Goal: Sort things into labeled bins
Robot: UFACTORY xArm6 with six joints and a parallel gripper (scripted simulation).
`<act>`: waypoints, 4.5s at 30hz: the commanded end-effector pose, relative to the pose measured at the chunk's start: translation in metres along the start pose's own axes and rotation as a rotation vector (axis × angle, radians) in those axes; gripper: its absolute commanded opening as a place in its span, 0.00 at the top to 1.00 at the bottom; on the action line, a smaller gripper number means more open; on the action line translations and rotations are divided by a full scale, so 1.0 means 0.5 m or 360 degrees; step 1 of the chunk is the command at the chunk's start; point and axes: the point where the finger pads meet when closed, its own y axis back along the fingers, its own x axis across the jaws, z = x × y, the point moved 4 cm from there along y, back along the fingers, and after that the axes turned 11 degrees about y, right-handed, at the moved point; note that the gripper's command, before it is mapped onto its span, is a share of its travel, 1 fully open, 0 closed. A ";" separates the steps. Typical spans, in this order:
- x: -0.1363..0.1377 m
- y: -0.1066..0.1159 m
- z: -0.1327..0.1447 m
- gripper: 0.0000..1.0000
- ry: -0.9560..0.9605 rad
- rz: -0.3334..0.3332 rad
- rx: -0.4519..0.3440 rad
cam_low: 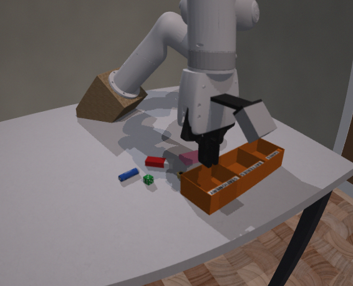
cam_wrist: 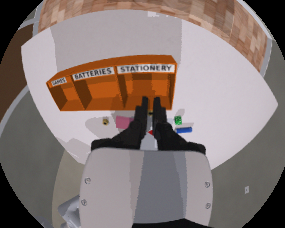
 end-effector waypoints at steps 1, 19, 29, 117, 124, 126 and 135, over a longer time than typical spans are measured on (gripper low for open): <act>-0.020 0.003 -0.004 0.93 0.0002 0.0000 0.0002; -0.167 0.004 -0.022 0.93 0.0002 0.0000 0.0003; -0.167 -0.034 -0.022 0.93 0.0001 -0.0001 0.0003; -0.167 -0.057 -0.022 0.93 0.0001 -0.0001 0.0003; -0.167 0.000 -0.022 0.93 0.0002 0.0000 0.0003; -0.167 0.004 -0.022 0.93 0.0002 0.0000 0.0003; -0.207 0.004 -0.026 0.93 0.0001 -0.0001 0.0003</act>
